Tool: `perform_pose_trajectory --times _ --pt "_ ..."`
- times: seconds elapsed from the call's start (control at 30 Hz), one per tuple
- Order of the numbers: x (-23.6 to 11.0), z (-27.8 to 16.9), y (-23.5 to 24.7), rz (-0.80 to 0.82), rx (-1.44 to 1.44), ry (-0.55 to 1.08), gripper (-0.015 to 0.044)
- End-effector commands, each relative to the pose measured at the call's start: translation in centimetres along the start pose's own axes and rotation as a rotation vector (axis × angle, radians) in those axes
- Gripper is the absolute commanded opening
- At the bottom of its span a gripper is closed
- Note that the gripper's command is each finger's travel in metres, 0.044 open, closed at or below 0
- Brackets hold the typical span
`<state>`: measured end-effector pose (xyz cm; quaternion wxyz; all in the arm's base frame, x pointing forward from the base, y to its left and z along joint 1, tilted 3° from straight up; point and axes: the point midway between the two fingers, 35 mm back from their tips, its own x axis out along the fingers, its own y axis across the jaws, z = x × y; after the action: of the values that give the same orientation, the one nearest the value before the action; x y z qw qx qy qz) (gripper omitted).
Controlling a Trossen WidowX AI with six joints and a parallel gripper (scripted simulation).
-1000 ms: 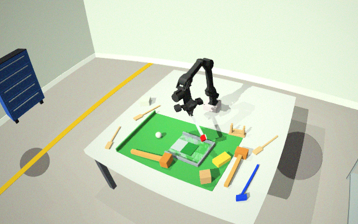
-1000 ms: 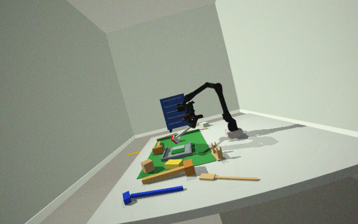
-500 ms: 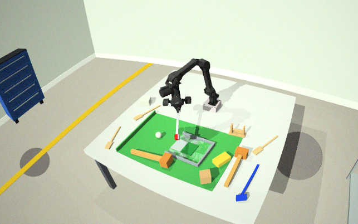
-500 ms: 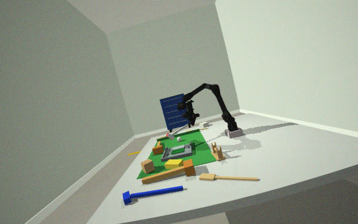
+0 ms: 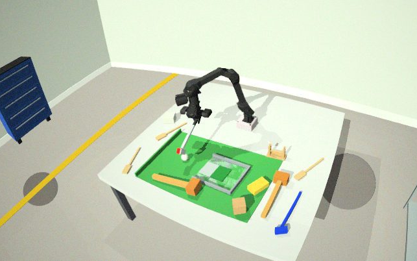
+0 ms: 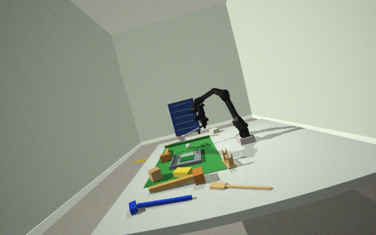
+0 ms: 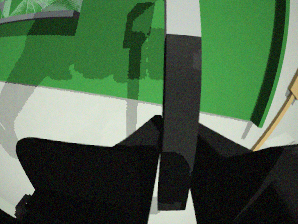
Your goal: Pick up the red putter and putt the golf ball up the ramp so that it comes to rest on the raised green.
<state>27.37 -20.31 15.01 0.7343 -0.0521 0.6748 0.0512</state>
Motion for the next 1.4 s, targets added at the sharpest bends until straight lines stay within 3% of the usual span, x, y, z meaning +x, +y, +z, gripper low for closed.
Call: perform_pose_trajectory --times 0.0,0.3,0.63,1.37 --pt "-0.2 -1.2 -1.8 -0.013 0.078 0.010 0.0000" --pt "-0.3 -3.1 -4.1 -0.025 0.183 0.025 0.0000" --pt "3.3 -3.2 -4.2 -0.025 0.183 0.025 0.0000" --pt "6.4 -3.2 -4.2 -0.024 0.183 0.025 0.0000"
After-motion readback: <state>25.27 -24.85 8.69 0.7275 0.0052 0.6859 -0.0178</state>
